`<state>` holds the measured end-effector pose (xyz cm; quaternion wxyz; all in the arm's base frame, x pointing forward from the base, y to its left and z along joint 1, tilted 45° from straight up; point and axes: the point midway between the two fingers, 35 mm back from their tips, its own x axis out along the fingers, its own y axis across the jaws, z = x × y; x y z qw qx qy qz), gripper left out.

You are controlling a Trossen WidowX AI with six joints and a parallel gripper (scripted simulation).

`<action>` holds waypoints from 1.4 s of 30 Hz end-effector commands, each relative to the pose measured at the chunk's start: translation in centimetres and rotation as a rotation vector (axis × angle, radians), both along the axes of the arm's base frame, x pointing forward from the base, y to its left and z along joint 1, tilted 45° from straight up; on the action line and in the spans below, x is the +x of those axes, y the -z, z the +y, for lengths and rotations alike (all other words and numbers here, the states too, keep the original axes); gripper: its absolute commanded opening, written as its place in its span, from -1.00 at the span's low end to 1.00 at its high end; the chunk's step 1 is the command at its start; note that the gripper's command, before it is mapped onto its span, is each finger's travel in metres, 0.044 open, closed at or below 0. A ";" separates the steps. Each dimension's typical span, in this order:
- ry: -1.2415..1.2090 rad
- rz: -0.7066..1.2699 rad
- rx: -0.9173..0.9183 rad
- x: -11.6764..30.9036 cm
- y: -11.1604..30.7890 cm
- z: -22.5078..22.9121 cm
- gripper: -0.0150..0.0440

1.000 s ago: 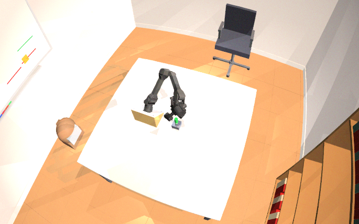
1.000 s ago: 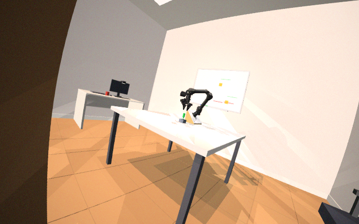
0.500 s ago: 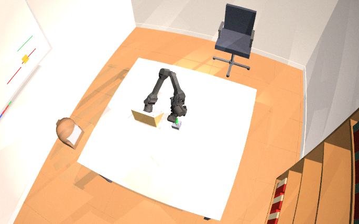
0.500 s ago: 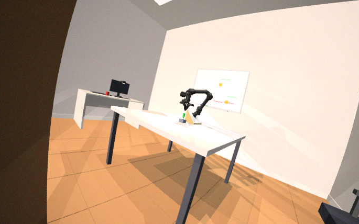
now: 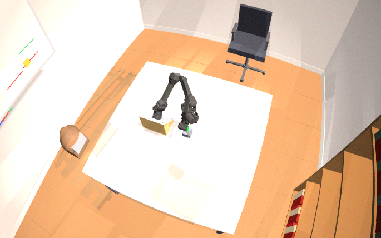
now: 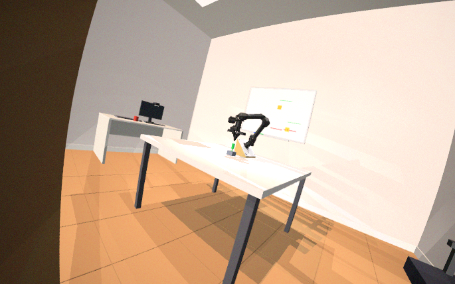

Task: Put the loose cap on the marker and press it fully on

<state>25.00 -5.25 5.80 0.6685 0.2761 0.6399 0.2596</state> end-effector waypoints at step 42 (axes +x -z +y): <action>0.003 -0.004 -0.004 -0.1 -4.0 -4.1 -0.49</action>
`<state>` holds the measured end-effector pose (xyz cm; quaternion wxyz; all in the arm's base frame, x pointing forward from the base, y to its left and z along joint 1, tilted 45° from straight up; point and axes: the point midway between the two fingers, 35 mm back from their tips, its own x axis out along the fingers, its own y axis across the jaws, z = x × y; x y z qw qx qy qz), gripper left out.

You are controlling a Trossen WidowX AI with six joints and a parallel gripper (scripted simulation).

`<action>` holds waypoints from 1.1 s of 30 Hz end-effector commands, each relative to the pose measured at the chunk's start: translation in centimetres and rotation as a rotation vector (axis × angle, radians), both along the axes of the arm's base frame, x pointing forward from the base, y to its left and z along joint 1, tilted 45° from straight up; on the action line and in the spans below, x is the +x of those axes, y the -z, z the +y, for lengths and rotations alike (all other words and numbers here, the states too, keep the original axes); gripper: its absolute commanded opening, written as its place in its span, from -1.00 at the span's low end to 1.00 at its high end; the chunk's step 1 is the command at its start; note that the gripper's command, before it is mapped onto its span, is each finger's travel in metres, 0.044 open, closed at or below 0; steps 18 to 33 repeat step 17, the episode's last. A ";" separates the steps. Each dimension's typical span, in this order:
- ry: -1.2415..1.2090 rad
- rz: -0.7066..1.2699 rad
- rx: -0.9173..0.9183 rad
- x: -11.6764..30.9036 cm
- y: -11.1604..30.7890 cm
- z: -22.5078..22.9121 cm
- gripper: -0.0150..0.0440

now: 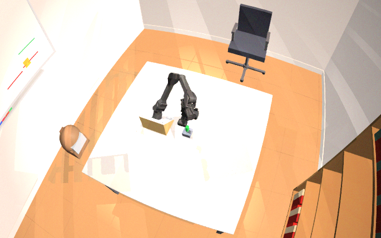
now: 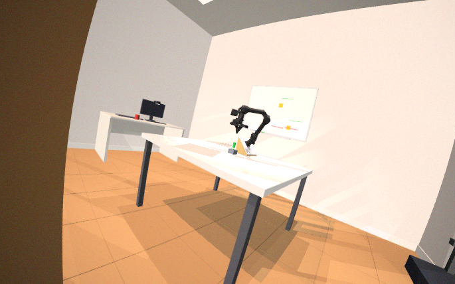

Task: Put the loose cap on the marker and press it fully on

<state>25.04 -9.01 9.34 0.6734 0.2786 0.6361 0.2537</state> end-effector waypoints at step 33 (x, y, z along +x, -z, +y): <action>-0.013 0.003 0.001 -0.1 -0.5 -0.3 1.00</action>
